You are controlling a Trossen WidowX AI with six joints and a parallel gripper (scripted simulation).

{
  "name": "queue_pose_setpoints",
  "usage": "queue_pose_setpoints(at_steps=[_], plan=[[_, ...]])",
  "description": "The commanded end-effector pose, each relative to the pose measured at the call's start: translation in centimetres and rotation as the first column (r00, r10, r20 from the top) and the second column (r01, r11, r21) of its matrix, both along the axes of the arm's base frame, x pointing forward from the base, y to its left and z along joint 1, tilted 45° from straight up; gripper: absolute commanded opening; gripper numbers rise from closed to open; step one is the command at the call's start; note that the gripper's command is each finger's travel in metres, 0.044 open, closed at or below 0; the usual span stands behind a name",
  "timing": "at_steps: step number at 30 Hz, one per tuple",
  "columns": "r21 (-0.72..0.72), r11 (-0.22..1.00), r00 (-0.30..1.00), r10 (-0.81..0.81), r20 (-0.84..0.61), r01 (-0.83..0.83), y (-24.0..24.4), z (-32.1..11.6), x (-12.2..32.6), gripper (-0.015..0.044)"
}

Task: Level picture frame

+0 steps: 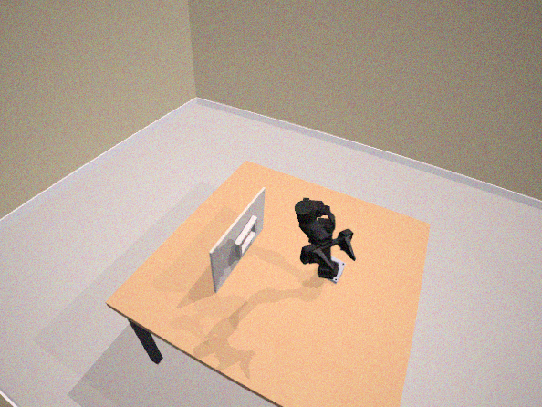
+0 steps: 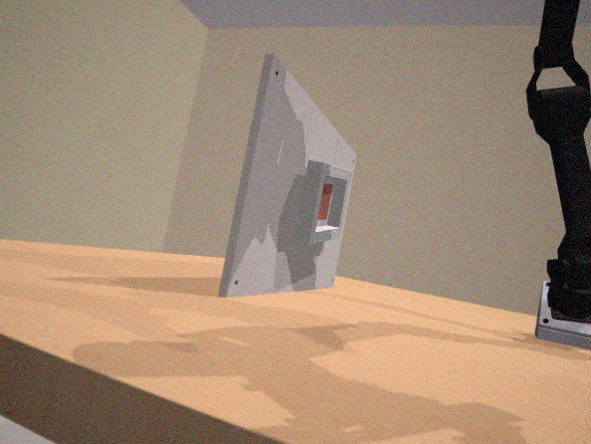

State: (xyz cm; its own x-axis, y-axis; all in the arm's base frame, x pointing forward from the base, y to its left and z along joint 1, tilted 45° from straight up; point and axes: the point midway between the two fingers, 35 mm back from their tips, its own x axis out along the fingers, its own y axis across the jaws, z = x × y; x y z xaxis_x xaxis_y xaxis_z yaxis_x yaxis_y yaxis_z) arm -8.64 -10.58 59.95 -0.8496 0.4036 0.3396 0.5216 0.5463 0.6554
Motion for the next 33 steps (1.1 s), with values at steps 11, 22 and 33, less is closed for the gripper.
queue_pose_setpoints(at_steps=[11, 22, 33], plan=[[0.024, 0.863, 0.862, -0.505, 0.047, 0.504, 13.2, -1.3, -1.7, 0.0260], [0.043, 0.429, 0.424, -0.900, 0.098, 0.902, 24.6, -6.0, 7.8, 0.0260], [0.043, -0.110, -0.116, -0.979, 0.166, 0.993, 25.1, -14.1, 22.0, 0.0260]])
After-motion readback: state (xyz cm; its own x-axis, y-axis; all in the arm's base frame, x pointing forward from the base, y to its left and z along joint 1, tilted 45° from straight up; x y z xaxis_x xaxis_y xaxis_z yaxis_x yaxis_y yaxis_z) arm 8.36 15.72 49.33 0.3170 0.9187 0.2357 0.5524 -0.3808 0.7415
